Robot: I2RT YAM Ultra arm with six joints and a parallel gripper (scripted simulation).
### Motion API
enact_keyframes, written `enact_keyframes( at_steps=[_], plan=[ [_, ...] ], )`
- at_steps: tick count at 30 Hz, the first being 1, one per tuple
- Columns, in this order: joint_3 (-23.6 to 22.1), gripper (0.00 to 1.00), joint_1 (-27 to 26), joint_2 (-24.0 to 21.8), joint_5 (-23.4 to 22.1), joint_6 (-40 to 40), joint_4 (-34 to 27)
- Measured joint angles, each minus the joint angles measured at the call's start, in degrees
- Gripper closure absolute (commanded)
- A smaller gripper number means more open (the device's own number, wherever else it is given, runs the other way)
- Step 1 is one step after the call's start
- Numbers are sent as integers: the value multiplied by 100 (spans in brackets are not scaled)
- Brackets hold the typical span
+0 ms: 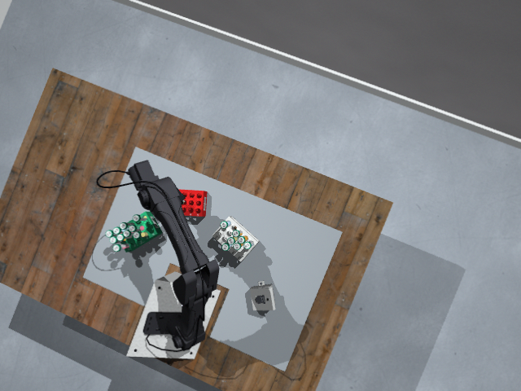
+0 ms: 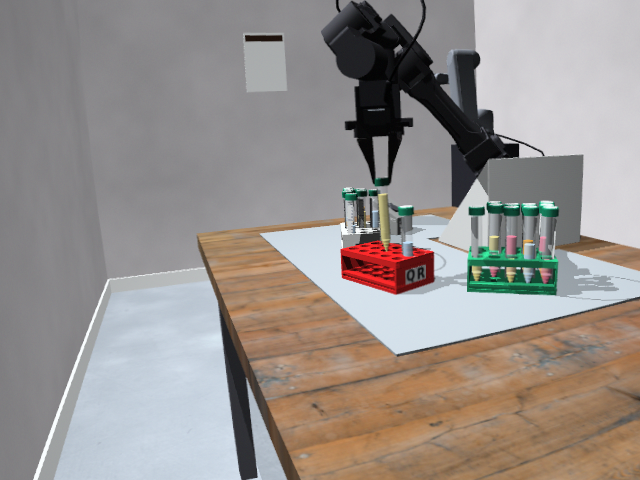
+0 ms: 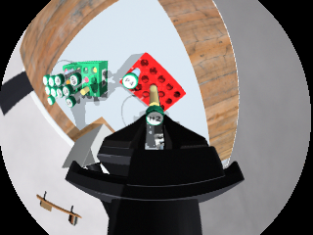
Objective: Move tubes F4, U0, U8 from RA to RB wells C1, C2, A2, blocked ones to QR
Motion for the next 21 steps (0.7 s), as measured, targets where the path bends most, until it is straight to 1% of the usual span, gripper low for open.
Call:
enact_keyframes(
  at_steps=[16, 21],
  plan=[
    [374, 100, 107, 72, -59, 103, -319],
    [391, 100, 144, 72, -74, 118, -358]
  ],
)
